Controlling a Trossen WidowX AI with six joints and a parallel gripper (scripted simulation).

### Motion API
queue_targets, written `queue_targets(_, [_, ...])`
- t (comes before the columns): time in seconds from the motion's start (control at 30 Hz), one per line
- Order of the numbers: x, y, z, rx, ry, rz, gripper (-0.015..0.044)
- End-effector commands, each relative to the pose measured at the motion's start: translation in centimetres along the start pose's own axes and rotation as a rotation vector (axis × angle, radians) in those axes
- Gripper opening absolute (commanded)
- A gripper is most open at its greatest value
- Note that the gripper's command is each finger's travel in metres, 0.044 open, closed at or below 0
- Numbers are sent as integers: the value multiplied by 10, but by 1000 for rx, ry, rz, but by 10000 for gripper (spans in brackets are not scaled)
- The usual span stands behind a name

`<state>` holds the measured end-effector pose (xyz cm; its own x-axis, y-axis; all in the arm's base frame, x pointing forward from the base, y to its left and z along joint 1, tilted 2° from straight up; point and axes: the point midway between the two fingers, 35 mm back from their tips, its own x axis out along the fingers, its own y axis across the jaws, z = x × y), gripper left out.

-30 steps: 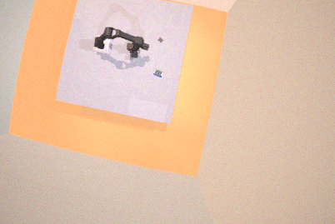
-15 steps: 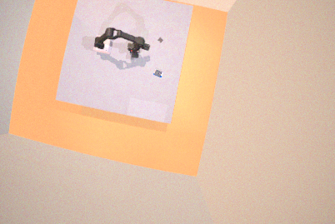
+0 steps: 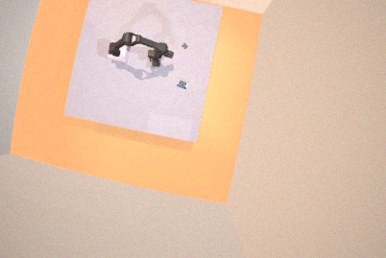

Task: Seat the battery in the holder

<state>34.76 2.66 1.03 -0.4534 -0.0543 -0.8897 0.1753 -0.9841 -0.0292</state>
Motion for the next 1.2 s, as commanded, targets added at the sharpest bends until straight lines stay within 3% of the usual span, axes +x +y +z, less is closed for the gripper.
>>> queue_targets(0.0, [-3, 0, -6, 4, 15, -2, 86])
queue_targets(1.17, [-4, 0, -13, 3, 78, -8, 86])
